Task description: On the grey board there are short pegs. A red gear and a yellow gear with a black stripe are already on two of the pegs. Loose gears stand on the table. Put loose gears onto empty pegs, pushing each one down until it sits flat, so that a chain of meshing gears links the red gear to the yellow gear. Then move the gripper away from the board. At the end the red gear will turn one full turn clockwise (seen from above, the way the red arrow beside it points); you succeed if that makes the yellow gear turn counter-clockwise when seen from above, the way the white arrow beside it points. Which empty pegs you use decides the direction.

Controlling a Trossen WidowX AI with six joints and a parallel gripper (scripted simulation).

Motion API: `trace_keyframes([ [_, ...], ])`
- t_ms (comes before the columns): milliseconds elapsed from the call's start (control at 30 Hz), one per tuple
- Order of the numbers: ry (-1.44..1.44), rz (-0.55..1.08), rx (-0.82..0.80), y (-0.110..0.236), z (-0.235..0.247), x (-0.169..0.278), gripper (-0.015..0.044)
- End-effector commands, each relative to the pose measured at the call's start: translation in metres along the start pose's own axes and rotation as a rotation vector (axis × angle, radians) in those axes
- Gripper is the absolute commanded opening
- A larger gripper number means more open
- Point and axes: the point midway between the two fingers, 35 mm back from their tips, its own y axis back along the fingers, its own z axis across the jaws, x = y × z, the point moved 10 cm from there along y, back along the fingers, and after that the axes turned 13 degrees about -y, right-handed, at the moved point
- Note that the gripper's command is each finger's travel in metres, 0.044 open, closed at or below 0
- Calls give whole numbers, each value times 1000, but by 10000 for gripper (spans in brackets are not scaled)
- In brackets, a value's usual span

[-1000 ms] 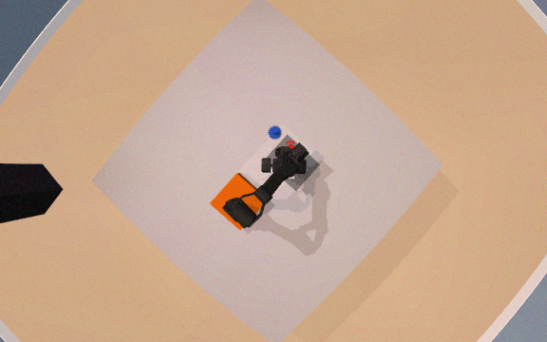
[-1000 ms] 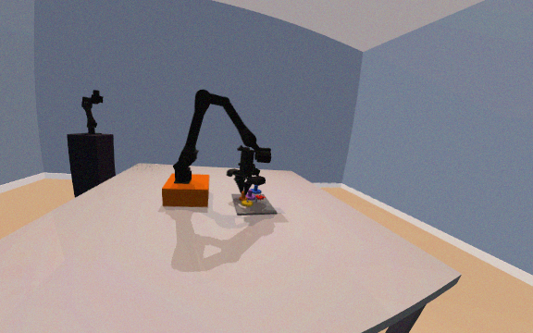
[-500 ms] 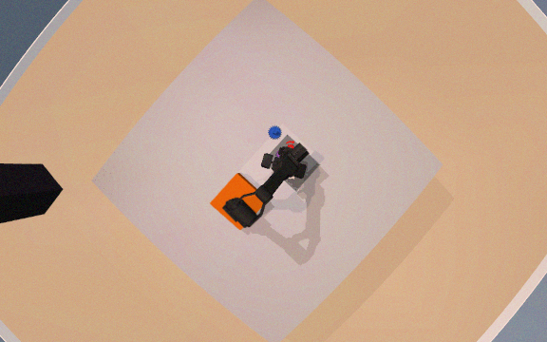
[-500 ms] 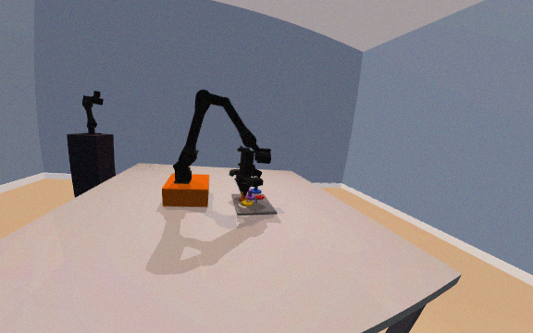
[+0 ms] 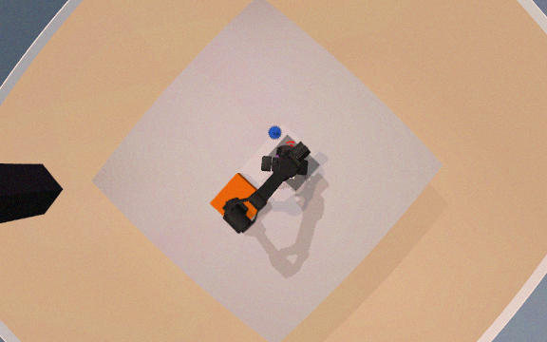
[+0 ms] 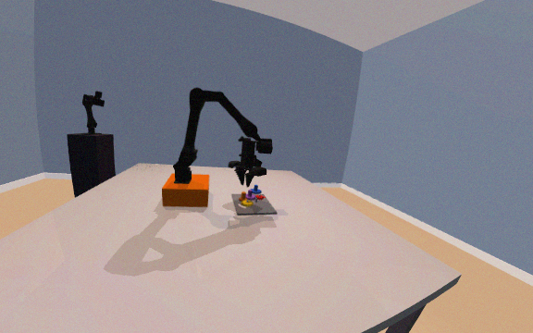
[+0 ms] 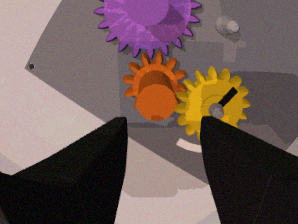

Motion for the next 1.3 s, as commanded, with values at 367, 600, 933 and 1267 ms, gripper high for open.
trace_keyframes([
  [367,-4,6,-3,46,2,4,440],
  [600,-4,6,-3,46,2,4,440],
  [933,-4,6,-3,46,2,4,440],
  [1267,-4,6,-3,46,2,4,440],
])
